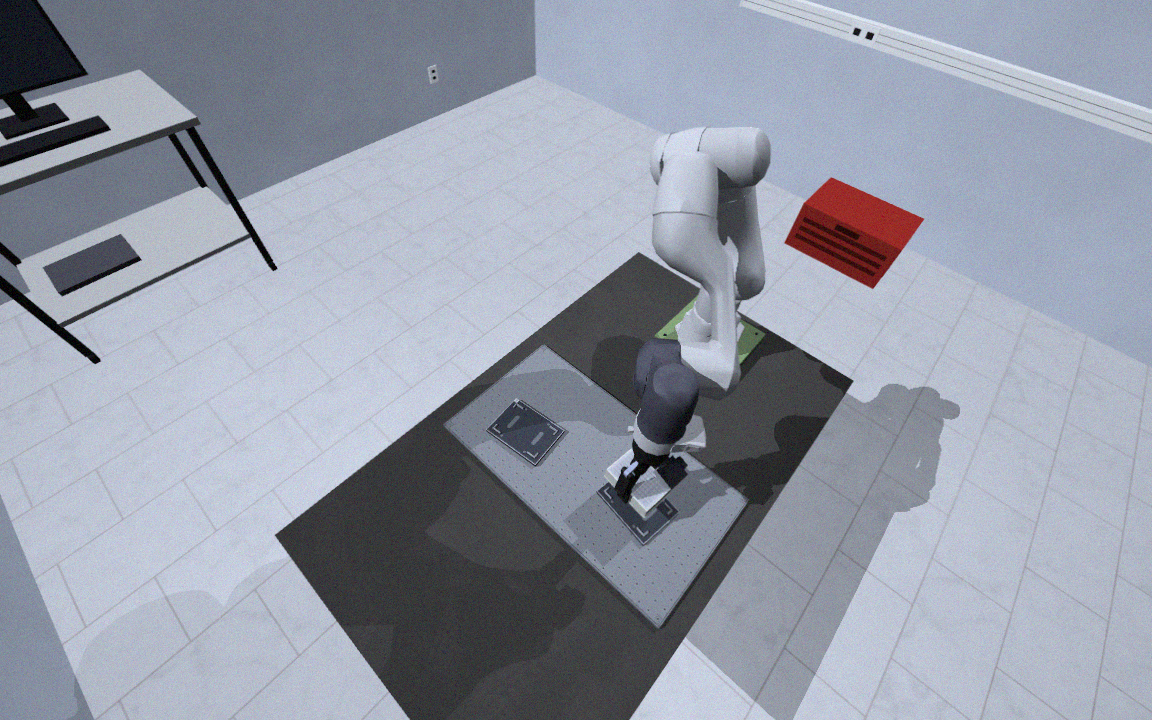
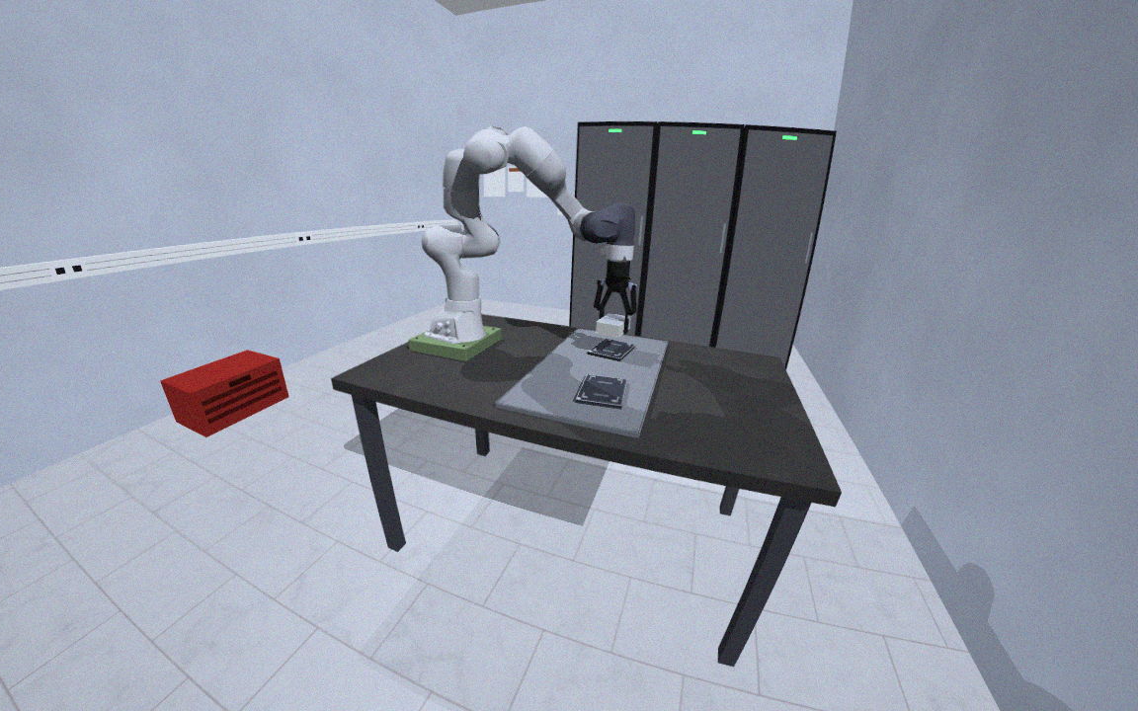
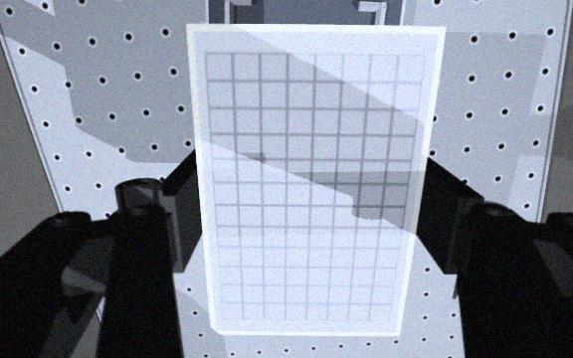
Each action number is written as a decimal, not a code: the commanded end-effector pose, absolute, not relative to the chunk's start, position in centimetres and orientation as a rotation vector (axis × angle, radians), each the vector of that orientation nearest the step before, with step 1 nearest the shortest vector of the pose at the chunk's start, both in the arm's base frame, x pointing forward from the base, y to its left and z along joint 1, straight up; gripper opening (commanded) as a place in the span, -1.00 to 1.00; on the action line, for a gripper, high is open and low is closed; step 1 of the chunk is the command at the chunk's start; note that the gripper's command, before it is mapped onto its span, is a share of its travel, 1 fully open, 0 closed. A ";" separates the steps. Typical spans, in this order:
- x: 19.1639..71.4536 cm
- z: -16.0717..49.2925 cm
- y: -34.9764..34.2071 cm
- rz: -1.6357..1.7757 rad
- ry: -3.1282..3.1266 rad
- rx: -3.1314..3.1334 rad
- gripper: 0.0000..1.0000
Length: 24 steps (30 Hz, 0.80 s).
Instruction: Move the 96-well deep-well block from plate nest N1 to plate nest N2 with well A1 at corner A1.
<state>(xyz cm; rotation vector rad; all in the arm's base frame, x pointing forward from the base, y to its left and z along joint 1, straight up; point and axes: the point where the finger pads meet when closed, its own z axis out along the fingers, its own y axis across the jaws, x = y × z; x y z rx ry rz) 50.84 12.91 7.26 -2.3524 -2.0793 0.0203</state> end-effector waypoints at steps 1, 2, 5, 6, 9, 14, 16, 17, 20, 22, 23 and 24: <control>50.9 7.4 14.2 0.013 -2.034 -2.396 0.21; 50.9 7.4 14.6 0.013 -2.034 -2.396 0.21; 50.9 7.4 14.7 0.013 -2.034 -2.396 0.21; 50.9 7.4 14.7 0.013 -2.034 -2.396 0.21; 50.9 7.4 14.7 0.013 -2.034 -2.396 0.21; 51.0 7.4 14.7 0.013 -2.034 -2.396 0.21; 51.0 7.4 14.7 0.013 -2.034 -2.396 0.21; 51.0 7.4 14.7 0.013 -2.034 -2.396 0.21; 51.0 7.4 14.7 0.013 -2.034 -2.396 0.21; 51.0 7.4 14.7 0.013 -2.034 -2.396 0.21; 51.0 7.4 14.7 0.013 -2.034 -2.396 0.21; 51.0 7.4 14.7 0.013 -2.034 -2.396 0.21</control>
